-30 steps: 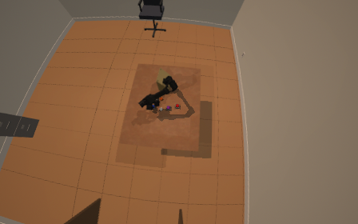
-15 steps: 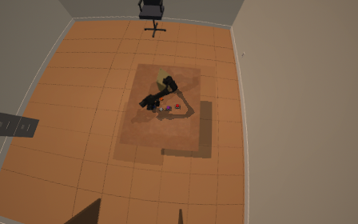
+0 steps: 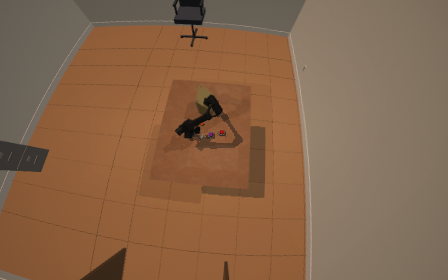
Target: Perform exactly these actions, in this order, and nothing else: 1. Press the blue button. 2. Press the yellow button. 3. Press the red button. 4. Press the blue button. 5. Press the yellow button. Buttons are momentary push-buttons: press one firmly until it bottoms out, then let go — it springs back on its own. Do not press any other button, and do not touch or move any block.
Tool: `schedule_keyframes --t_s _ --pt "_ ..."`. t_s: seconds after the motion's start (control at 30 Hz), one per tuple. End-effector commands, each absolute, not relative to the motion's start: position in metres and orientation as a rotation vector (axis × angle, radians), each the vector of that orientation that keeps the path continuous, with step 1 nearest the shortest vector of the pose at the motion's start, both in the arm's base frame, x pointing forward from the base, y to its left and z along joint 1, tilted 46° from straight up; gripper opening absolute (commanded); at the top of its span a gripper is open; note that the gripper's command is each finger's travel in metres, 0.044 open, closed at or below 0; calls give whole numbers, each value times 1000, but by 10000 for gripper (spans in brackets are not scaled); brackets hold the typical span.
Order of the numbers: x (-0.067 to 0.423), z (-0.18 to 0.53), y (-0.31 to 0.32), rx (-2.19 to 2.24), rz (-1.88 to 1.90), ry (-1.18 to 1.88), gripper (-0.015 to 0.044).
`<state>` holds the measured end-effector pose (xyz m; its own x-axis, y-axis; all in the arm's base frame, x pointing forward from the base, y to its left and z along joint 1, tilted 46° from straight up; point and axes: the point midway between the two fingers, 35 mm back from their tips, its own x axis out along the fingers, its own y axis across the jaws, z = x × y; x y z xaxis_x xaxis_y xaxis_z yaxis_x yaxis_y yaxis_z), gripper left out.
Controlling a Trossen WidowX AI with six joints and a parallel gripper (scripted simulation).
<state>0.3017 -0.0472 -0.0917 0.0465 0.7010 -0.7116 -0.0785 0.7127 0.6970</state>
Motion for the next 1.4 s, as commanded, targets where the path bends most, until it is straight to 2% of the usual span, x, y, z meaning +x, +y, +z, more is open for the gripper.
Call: schedule_keyframes --t_s 0.0,1.0,1.37 --pt "300 -98 -41 569 646 1417 20" --pt "300 -107 -32 570 647 1417 20" --pt "299 -74 -66 567 644 1418 20"
